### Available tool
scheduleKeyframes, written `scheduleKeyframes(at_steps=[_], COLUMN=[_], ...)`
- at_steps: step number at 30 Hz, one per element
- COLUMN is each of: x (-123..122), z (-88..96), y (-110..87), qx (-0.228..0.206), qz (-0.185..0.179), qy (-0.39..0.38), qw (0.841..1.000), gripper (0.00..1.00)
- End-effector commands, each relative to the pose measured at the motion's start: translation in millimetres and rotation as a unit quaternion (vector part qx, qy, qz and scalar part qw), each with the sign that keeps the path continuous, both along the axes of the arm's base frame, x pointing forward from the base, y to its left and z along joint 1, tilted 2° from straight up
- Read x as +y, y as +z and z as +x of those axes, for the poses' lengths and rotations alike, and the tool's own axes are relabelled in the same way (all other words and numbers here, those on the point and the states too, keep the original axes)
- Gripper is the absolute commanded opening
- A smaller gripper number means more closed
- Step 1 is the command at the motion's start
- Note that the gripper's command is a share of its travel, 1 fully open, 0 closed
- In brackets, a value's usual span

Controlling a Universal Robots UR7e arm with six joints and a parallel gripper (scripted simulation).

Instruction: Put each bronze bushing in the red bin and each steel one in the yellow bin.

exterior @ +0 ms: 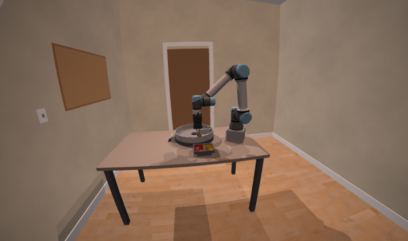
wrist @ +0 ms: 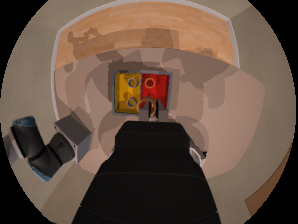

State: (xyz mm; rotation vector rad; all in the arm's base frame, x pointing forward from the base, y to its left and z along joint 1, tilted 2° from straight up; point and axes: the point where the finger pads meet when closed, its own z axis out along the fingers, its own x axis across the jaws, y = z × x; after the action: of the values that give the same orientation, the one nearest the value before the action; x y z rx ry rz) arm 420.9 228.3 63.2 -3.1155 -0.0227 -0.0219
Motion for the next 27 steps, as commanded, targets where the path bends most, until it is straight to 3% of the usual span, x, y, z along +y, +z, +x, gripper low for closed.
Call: scheduleKeyframes(at_steps=[1, 8, 12, 18, 23, 27], x=[0, 0, 1, 1, 1, 2], z=[0.4, 0.4, 0.7, 0.8, 1.2, 1.3], y=[0.6, 0.7, -19.3, -24.3, -49.3, -54.3], qx=[-0.001, -0.001, -0.001, -0.001, -0.001, -0.001], qz=[0.000, 0.000, 0.000, 0.000, 0.000, 0.000], qy=[0.000, 0.000, 0.000, 0.000, 0.000, 0.000], qw=[1.000, 1.000, 1.000, 1.000, 1.000, 1.000], gripper=[0.00, 0.00, 0.00, 0.00, 0.00, 0.00])
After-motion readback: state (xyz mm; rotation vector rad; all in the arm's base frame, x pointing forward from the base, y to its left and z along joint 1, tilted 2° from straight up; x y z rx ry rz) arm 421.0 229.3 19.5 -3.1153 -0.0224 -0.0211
